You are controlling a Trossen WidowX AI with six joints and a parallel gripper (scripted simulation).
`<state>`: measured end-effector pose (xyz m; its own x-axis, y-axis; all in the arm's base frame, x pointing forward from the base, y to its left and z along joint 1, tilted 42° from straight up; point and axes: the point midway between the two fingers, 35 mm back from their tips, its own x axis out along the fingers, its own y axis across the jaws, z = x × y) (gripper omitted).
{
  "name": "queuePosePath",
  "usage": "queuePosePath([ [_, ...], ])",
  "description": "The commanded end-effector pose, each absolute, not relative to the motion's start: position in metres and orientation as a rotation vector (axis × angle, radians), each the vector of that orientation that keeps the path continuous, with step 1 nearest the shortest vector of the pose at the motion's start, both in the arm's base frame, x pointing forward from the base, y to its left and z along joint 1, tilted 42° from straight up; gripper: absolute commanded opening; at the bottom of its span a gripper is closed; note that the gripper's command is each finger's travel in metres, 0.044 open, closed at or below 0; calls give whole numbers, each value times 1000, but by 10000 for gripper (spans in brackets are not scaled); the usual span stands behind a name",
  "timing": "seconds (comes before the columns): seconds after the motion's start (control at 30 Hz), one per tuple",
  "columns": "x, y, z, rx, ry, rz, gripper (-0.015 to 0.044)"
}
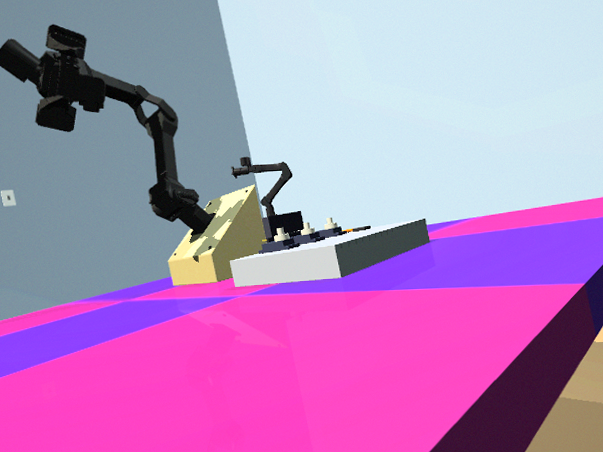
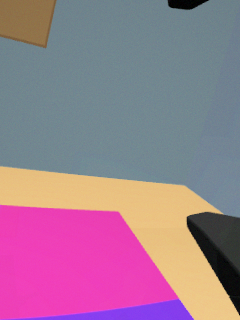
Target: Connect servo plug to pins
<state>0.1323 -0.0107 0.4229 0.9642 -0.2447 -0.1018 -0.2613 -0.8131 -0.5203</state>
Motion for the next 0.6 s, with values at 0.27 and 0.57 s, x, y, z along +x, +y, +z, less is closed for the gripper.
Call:
queuePosePath([
  [0.27, 136, -17, 422, -2487, 340, 28, 164],
  [0.57, 145, -31, 420, -2329, 307, 4, 115],
])
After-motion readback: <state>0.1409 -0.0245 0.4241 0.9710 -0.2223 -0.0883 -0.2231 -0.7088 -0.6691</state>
